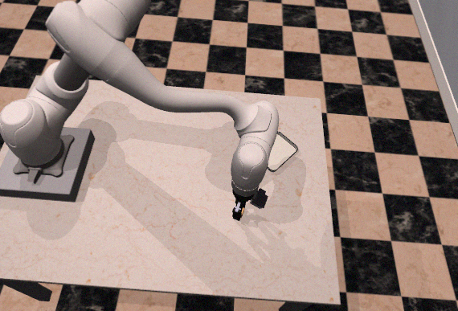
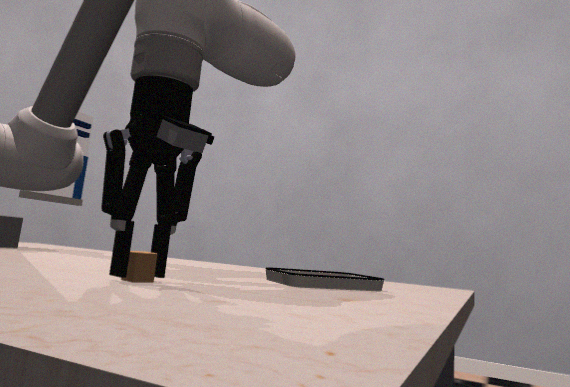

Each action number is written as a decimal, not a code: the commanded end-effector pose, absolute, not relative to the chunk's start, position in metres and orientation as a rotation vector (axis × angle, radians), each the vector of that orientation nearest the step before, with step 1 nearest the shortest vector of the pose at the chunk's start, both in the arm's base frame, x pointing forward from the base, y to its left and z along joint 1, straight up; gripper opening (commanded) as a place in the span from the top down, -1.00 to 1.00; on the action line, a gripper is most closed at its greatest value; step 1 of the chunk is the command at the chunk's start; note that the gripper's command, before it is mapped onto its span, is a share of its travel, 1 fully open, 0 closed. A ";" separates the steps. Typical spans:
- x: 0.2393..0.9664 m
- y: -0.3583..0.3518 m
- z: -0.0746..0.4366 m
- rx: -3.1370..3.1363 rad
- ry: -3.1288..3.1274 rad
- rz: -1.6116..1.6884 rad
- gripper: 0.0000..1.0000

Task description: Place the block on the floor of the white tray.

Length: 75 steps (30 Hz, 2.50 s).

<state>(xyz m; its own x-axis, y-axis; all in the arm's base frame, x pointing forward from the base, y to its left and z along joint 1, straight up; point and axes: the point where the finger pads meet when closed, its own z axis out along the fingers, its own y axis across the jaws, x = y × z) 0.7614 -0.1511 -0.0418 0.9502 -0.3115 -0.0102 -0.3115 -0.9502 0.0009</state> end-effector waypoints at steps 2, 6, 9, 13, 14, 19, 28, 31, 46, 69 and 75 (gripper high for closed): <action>0.762 -0.151 -0.041 -3.101 0.496 0.013 0.27; 0.762 -0.151 -0.041 -3.101 0.496 0.013 0.27; 0.762 -0.151 -0.041 -3.101 0.496 0.013 0.80; 0.762 -0.151 -0.041 -3.101 0.496 0.013 0.80; 0.762 -0.151 -0.041 -3.101 0.496 0.013 0.80; 0.762 -0.151 -0.041 -3.101 0.496 0.013 0.80; 0.762 -0.151 -0.041 -3.101 0.496 0.013 0.80; 0.762 -0.151 -0.041 -3.101 0.496 0.013 0.80; 0.762 -0.151 -0.040 -3.101 0.496 0.013 0.80; 0.762 -0.151 0.006 -3.101 0.496 0.013 0.80; 0.763 -0.151 0.017 -3.101 0.496 0.013 0.80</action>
<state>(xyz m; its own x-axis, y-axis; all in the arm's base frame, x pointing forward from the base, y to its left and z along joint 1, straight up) 0.7620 -0.1512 0.0138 0.9502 -0.3116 -0.0101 -0.3116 -0.9502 0.0008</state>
